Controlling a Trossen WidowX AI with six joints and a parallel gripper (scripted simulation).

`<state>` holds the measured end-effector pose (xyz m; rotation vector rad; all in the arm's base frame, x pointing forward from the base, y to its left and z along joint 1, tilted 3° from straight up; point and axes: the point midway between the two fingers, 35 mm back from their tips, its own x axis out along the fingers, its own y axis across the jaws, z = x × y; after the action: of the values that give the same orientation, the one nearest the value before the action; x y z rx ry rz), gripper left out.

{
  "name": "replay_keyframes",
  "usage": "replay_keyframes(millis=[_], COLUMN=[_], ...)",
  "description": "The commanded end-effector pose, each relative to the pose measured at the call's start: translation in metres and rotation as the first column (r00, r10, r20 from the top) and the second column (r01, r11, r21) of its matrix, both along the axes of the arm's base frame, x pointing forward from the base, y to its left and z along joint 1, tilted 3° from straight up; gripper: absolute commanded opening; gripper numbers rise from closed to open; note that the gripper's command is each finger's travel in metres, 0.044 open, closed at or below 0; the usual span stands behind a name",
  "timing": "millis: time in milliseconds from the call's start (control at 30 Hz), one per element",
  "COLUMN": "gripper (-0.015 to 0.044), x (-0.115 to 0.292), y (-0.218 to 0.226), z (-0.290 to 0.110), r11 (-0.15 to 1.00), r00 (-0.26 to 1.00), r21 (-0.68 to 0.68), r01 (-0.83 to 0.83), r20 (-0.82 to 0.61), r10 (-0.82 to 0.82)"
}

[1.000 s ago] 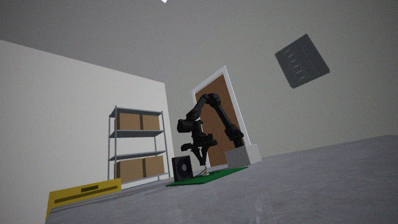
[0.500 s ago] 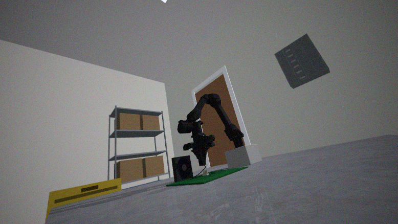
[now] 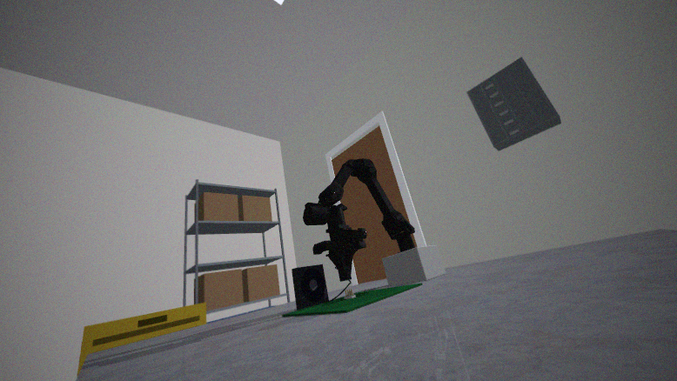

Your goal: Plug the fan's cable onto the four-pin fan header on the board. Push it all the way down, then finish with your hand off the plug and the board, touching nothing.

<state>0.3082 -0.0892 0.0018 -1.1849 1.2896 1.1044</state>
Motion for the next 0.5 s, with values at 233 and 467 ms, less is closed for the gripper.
replay_keyframes(millis=[233, 467], gripper=[0.0000, 0.0000], x=[-0.001, -0.001], y=[0.001, 0.000], z=[-0.013, -0.022], r11=[1.000, 1.000], r00=[1.000, 1.000], r21=[0.001, 0.001], r01=[0.006, 0.010], r20=[-0.001, -0.001], r10=[-0.006, -0.010])
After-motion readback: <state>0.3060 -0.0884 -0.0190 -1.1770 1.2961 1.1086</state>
